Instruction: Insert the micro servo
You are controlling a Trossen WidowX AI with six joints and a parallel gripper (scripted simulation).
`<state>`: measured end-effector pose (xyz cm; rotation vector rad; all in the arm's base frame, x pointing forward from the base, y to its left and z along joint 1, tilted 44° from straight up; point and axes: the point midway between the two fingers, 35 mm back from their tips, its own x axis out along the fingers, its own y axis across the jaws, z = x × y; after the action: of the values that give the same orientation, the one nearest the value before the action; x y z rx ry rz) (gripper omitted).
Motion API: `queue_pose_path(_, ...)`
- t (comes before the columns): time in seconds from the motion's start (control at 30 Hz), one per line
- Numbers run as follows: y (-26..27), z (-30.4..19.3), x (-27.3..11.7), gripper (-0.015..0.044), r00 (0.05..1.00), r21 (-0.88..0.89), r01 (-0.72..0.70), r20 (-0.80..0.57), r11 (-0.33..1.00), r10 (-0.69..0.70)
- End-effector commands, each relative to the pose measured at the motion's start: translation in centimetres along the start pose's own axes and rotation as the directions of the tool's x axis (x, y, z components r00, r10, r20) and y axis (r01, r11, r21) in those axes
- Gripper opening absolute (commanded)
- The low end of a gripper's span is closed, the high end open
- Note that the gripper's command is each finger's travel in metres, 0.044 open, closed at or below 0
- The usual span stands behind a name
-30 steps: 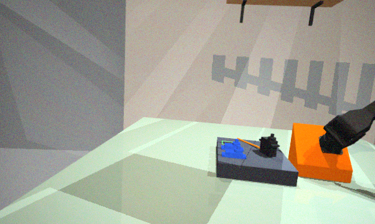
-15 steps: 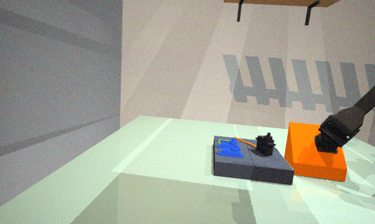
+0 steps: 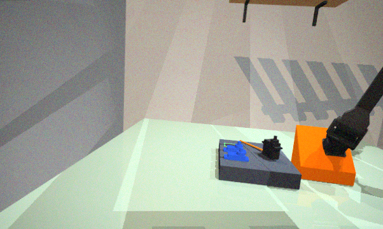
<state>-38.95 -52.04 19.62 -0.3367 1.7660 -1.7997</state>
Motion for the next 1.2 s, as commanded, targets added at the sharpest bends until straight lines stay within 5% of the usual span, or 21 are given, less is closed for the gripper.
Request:
queue_pose_path(0.0, 2.4, 4.5, -2.5, 0.0440, 0.990, 0.031, -0.097, 0.105, 0.995, 0.093)
queue_pose_path(0.6, 15.2, 18.2, -17.8, 0.0440, 0.738, 0.007, -0.596, 0.397, 0.803, 0.545)
queue_pose_path(1.17, 25.6, 21.1, -37.2, 0.0440, 0.317, -0.113, -0.919, 0.355, 0.378, 0.879)
